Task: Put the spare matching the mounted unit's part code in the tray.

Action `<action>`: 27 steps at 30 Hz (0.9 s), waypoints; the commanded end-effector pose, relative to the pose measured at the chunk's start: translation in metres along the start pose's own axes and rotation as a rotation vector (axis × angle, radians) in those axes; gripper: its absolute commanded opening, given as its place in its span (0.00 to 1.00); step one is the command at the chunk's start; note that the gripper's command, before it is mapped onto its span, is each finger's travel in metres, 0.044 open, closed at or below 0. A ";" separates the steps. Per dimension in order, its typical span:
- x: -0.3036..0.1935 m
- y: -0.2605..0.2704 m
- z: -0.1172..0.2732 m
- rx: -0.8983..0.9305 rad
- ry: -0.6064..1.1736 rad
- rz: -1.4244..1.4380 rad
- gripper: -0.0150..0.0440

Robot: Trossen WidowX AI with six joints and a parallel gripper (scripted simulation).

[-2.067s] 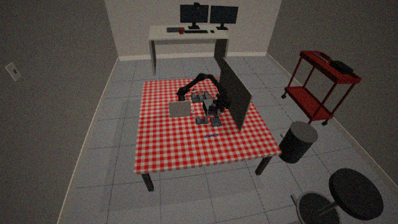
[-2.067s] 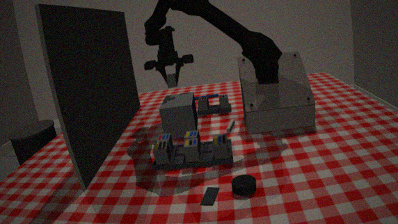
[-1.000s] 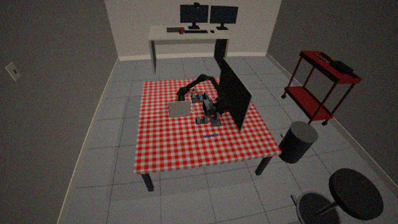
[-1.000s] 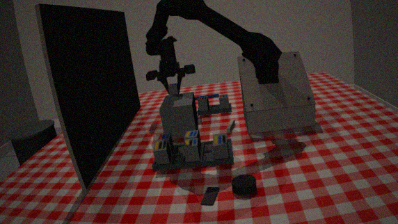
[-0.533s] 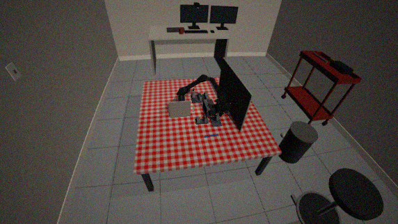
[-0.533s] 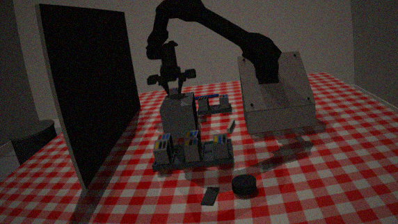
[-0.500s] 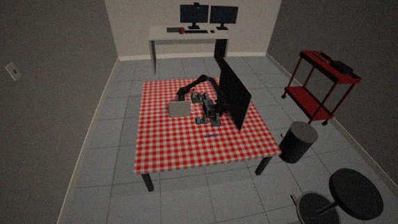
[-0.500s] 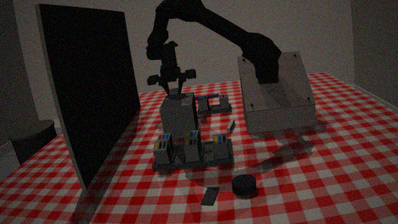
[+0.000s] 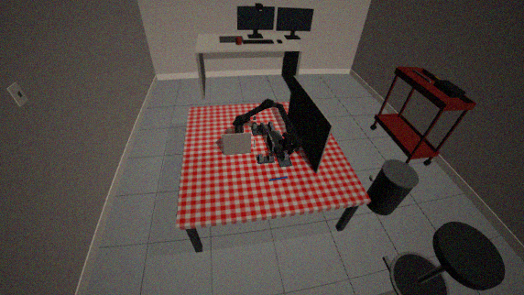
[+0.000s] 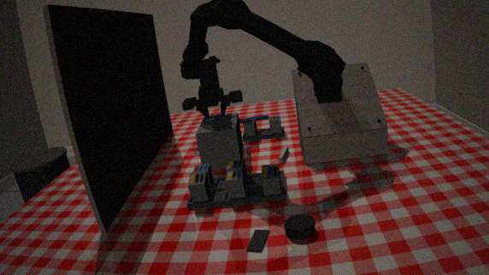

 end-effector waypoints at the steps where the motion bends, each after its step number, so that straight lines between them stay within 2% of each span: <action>1: 0.001 0.002 -0.005 -0.001 -0.004 -0.006 0.25; 14: 0.003 0.004 -0.020 -0.001 -0.007 -0.005 0.25; 27: 0.002 0.002 -0.017 0.000 -0.003 0.000 0.83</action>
Point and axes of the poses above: the point midway between the two fingers, 35 mm back from their tips, its own z axis back along the fingers, its own y axis across the jaws, x = y × z, the point moved 9 cm from there along z, back along the fingers, and after that the axes turned 7 degrees about z, right-handed, at the moved point
